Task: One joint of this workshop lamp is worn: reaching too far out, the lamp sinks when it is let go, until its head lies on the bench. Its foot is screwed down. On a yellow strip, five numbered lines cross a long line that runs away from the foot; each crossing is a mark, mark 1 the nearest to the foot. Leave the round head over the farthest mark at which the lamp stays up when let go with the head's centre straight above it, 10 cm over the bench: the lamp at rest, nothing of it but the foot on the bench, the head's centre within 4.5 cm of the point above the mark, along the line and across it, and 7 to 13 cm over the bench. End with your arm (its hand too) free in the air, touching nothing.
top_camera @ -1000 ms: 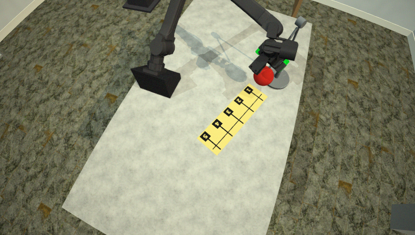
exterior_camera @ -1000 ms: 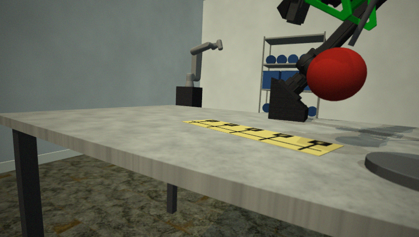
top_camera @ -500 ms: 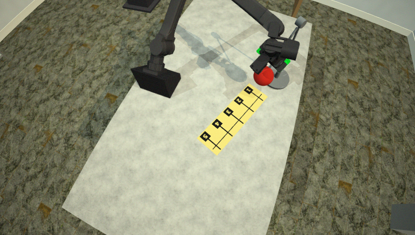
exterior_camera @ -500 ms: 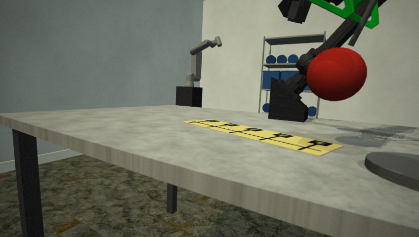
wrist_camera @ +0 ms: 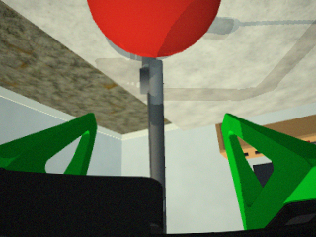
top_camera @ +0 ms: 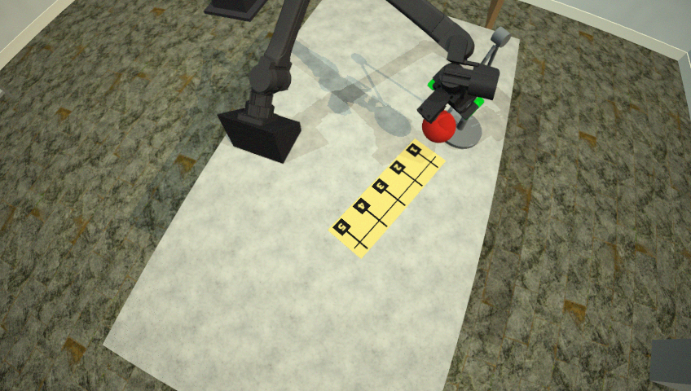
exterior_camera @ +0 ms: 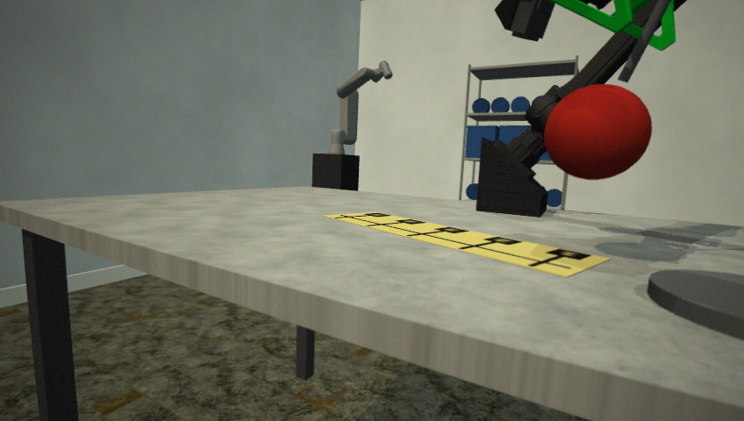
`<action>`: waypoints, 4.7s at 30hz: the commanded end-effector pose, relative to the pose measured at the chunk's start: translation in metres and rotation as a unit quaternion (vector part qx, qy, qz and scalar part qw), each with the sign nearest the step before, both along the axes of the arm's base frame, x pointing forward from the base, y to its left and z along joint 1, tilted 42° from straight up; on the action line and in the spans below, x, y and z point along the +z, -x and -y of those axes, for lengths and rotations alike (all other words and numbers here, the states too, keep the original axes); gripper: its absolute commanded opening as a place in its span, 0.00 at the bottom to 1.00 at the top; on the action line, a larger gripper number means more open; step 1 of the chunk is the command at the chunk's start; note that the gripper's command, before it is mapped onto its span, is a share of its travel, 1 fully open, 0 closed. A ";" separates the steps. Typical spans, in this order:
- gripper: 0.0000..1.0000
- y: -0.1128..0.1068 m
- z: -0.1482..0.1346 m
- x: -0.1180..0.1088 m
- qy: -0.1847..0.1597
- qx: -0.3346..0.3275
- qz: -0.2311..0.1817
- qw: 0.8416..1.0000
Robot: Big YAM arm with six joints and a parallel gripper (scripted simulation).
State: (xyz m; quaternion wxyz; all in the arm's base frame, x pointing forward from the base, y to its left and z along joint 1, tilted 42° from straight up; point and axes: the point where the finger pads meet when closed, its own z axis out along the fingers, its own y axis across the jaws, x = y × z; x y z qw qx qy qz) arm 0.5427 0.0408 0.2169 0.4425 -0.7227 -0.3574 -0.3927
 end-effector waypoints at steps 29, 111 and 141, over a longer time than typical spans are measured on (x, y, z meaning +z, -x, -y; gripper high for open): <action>1.00 -0.008 -0.003 0.011 0.002 -0.043 0.004 0.999; 0.00 -0.002 0.004 -0.004 0.002 -0.004 0.014 1.000; 0.00 -0.008 0.015 -0.055 0.002 0.032 0.071 0.997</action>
